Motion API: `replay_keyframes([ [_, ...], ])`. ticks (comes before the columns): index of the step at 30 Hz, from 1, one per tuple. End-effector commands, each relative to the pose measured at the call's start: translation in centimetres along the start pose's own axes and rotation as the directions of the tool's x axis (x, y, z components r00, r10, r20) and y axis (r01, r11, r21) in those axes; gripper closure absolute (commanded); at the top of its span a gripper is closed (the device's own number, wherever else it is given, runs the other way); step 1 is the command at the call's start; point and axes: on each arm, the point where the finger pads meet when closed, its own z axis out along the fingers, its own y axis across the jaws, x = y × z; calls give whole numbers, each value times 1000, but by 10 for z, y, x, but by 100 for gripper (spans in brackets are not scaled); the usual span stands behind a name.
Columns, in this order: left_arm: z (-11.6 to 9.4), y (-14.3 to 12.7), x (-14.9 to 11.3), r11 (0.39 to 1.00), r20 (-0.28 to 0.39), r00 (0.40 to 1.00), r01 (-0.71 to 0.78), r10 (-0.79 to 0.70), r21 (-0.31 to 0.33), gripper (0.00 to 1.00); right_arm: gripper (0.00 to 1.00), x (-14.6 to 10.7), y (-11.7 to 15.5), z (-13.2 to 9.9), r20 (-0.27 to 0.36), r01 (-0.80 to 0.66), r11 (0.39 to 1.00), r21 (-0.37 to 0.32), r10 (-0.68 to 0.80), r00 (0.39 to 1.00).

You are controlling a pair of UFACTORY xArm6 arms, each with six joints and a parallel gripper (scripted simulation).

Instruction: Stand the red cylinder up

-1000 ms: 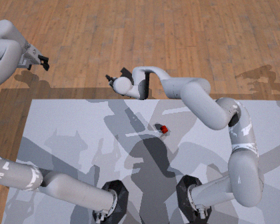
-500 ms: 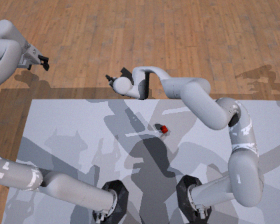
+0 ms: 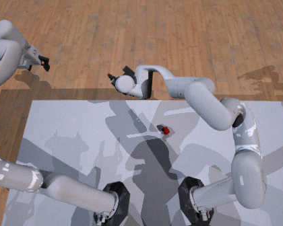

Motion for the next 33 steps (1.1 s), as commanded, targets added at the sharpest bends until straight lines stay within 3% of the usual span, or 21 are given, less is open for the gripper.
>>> replay_keyframes([
  [1,-1,0,0,1000,3,1000,1,-1,0,0,0,8,-3,-7,0,2,1000,3,-2,1000],
  [15,-1,0,0,1000,3,1000,1,-1,0,0,0,55,-8,-41,10,29,1000,-2,-29,1000],
  [30,-1,0,0,1000,3,1000,1,-1,0,0,0,150,1,-127,54,97,995,9,-97,994],
  [33,-1,0,0,1000,3,1000,1,-1,0,0,0,157,3,-134,59,103,995,11,-104,993],
])
